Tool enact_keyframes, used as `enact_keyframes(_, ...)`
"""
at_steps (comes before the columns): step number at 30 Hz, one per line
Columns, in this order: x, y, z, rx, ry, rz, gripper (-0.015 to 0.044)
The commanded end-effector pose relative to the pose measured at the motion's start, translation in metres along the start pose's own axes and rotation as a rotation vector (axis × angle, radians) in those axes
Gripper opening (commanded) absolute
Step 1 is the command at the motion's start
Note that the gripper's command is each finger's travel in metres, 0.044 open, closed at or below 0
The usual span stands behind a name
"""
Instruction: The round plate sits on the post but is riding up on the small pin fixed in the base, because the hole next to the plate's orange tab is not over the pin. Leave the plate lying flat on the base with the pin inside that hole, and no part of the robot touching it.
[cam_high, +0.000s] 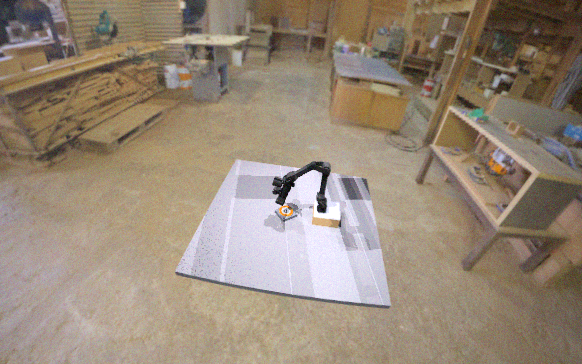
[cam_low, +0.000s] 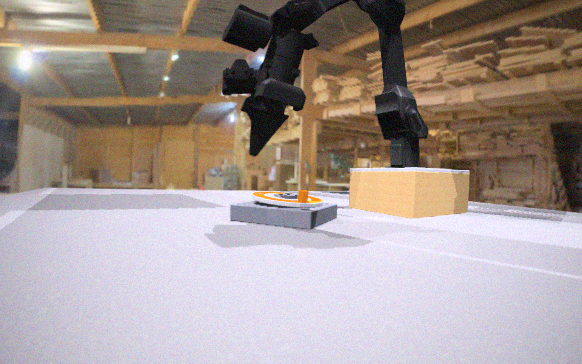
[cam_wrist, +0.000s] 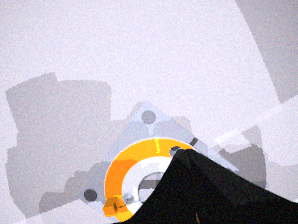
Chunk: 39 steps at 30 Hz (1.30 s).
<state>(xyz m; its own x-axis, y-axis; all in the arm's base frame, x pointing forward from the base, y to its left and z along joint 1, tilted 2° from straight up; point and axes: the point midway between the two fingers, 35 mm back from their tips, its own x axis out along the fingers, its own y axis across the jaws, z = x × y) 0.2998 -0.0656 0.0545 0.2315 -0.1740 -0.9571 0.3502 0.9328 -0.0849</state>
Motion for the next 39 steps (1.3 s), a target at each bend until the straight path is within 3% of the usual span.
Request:
enact_keyframes(1, -0.008, 0.041, -0.048, -0.115, 0.162, 0.074, 0.0000)
enact_keyframes(10, -0.013, 0.054, -0.071, -0.165, 0.230, 0.095, 0.0000)
enact_keyframes(20, 0.032, 0.057, -0.084, -0.165, 0.231, 0.095, 0.0000)
enact_keyframes(39, 0.036, 0.065, -0.069, -0.165, 0.229, 0.096, 0.0000)
